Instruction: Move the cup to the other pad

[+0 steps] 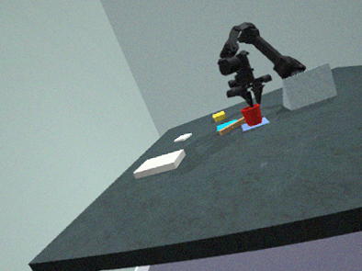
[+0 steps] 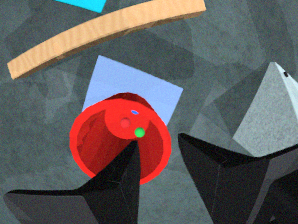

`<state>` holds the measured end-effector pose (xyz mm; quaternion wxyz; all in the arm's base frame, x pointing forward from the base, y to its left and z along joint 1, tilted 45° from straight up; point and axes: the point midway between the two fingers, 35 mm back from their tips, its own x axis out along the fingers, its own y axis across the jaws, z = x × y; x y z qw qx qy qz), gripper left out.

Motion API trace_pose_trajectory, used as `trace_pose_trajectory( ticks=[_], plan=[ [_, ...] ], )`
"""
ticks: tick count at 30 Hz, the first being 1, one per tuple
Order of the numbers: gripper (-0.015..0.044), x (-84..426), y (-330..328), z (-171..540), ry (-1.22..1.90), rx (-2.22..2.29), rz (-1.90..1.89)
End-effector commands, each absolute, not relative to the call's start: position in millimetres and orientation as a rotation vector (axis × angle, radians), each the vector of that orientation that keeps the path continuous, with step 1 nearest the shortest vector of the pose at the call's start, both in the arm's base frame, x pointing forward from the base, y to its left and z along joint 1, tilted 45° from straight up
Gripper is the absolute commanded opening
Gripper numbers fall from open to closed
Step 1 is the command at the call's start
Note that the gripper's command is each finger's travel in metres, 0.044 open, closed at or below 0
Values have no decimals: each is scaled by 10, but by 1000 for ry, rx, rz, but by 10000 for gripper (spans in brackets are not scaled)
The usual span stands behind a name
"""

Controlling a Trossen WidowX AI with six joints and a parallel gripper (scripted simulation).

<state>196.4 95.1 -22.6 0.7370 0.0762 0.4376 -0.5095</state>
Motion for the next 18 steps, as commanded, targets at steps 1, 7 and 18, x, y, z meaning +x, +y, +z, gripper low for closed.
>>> trace_pose_trajectory(
  ticks=[1,7,18],
  plan=[
    [148,1962,875,-282,961,157,-1120],
    [148,1967,803,-349,961,156,-1121],
    [148,1968,699,-438,959,155,-1122]
  ],
)
